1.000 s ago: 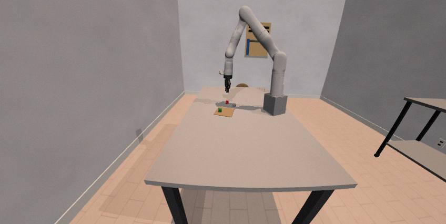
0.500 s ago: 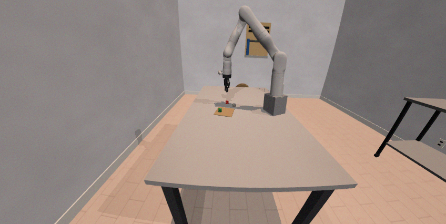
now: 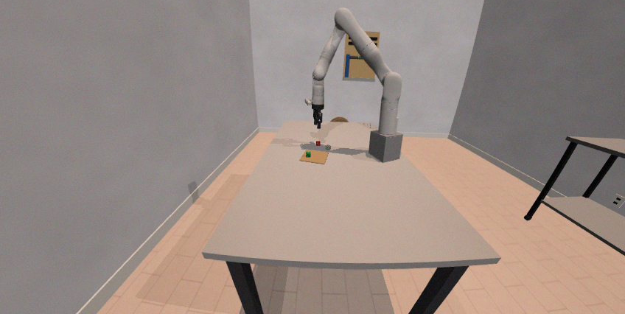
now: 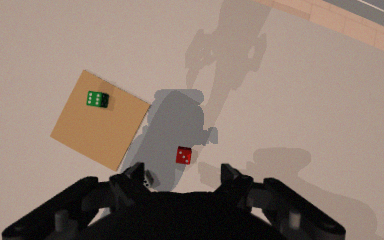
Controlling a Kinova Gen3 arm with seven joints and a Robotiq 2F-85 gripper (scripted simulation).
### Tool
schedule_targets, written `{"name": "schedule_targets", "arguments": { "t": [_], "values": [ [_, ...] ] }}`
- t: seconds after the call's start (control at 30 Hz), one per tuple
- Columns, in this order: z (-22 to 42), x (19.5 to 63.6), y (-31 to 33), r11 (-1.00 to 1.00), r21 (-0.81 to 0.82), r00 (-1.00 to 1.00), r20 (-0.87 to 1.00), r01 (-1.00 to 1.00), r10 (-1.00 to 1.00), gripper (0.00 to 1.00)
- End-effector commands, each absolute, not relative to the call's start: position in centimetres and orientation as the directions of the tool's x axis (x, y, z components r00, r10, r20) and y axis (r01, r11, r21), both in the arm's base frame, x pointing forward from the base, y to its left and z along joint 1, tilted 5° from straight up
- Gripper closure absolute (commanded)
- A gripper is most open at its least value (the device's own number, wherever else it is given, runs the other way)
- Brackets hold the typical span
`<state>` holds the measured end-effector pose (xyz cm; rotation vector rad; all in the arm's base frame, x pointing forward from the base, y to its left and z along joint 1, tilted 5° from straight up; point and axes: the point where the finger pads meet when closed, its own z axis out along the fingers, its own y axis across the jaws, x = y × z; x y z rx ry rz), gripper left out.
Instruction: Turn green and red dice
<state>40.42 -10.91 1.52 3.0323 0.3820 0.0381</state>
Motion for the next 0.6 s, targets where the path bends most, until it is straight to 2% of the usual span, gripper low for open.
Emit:
{"name": "schedule_targets", "arguments": {
  "t": [0.0, 0.57],
  "values": [
    [1.58, 40.47, -10.91, -0.965, 0.088, 0.968, 0.016, 0.246, 0.249, 0.00],
    [1.46, 40.32, -10.89, -0.952, 0.087, 0.956, 0.007, 0.293, 0.295, 0.00]
  ]
}}
